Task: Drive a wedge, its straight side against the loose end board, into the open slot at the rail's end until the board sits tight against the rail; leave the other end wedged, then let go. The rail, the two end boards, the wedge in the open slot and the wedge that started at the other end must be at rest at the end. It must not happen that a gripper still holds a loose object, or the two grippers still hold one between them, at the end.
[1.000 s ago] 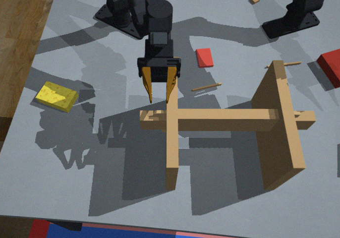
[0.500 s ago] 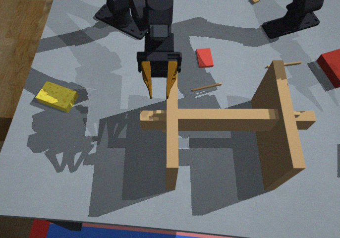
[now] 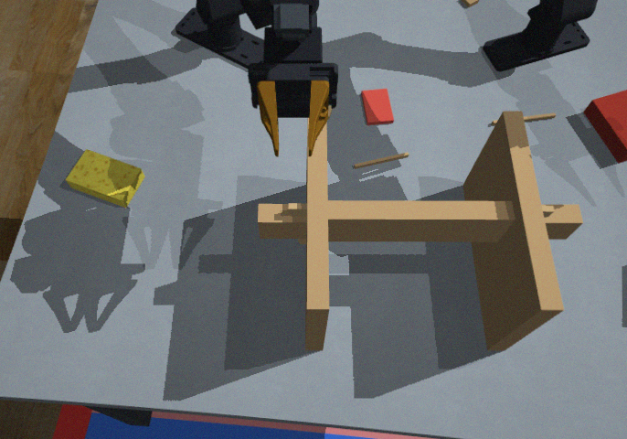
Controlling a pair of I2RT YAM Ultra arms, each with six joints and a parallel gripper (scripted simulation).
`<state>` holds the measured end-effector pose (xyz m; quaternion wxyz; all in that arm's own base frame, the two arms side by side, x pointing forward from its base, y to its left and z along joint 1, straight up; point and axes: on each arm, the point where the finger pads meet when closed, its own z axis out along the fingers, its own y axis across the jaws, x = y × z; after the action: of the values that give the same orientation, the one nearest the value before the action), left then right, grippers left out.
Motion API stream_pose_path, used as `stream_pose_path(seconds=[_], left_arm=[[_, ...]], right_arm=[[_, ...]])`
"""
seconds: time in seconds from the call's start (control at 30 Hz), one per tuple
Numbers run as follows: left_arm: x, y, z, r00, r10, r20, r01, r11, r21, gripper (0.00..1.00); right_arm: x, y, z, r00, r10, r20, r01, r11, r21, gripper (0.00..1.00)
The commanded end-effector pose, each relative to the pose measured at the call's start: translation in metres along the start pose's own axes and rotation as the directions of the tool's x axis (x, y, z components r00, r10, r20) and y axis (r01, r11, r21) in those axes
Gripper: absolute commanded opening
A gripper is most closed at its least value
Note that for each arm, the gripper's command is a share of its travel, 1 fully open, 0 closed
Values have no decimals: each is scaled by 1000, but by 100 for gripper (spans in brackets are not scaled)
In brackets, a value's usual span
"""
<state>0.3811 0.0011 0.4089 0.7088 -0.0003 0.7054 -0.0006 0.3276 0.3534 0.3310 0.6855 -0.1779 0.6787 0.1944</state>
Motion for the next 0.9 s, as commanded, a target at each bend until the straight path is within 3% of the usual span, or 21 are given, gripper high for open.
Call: stream_pose_path(seconds=[0.0, 0.2, 0.27, 0.3, 0.33, 0.87], left_arm=[[-24, -1, -3, 998, 4, 60, -4, 1000, 2, 40], [-24, -1, -3, 998, 4, 60, -4, 1000, 2, 40], [-24, -1, -3, 998, 4, 60, -4, 1000, 2, 40], [-24, -1, -3, 998, 4, 60, -4, 1000, 2, 40], [-24, -1, -3, 998, 4, 60, -4, 1000, 2, 40], [-24, -1, -3, 998, 4, 60, -4, 1000, 2, 40]], right_arm=[[-32, -1, -5, 998, 23, 50, -22, 1000, -2, 36], [-40, 0, -3, 995, 43, 92, -43, 999, -4, 36], [-6, 1, 0, 999, 13, 31, -13, 1000, -1, 36], [-32, 0, -3, 996, 36, 77, -36, 999, -3, 36], [-35, -1, -5, 996, 38, 82, -38, 999, -3, 36], [-35, -1, -5, 996, 39, 83, -38, 999, -3, 36]])
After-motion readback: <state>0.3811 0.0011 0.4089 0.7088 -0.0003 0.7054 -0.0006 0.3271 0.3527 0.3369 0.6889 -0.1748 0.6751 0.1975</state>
